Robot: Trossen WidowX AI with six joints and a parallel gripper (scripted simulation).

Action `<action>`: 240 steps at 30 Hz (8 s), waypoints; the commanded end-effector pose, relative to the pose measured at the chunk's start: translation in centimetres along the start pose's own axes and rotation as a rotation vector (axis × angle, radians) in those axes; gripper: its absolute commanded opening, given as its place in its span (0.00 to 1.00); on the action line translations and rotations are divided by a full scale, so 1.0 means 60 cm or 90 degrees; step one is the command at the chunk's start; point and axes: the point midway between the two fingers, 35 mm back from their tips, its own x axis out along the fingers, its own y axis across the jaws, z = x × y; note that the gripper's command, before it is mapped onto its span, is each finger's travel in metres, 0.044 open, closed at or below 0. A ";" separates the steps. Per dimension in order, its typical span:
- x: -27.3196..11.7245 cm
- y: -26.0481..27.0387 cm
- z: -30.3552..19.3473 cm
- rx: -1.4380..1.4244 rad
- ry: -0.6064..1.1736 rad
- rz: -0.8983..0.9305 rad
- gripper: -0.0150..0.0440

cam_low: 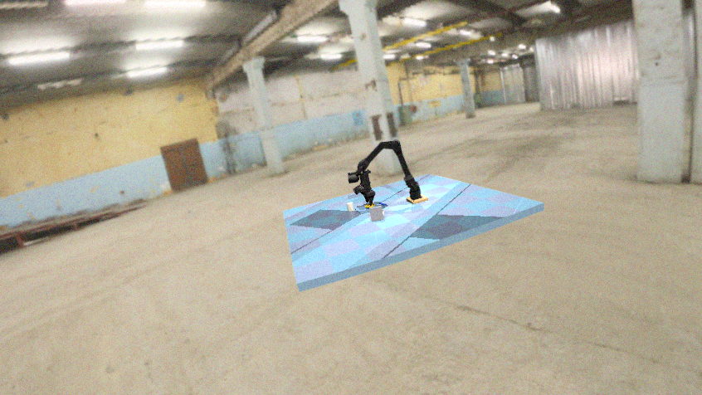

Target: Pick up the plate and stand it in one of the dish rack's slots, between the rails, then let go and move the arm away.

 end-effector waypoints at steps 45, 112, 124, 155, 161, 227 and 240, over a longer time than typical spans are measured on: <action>-0.047 -0.008 0.021 0.006 -0.012 -0.005 0.25; -0.193 0.228 0.007 0.189 -0.034 0.105 0.25; -0.118 0.242 0.073 0.087 -0.122 0.247 0.25; -0.011 0.245 0.102 -0.252 -0.463 0.498 0.25; -0.004 0.245 0.083 -0.327 -0.541 0.524 0.25; -0.009 0.265 -0.025 -0.598 -0.812 0.565 0.25; -0.009 0.265 -0.025 -0.598 -0.812 0.565 0.25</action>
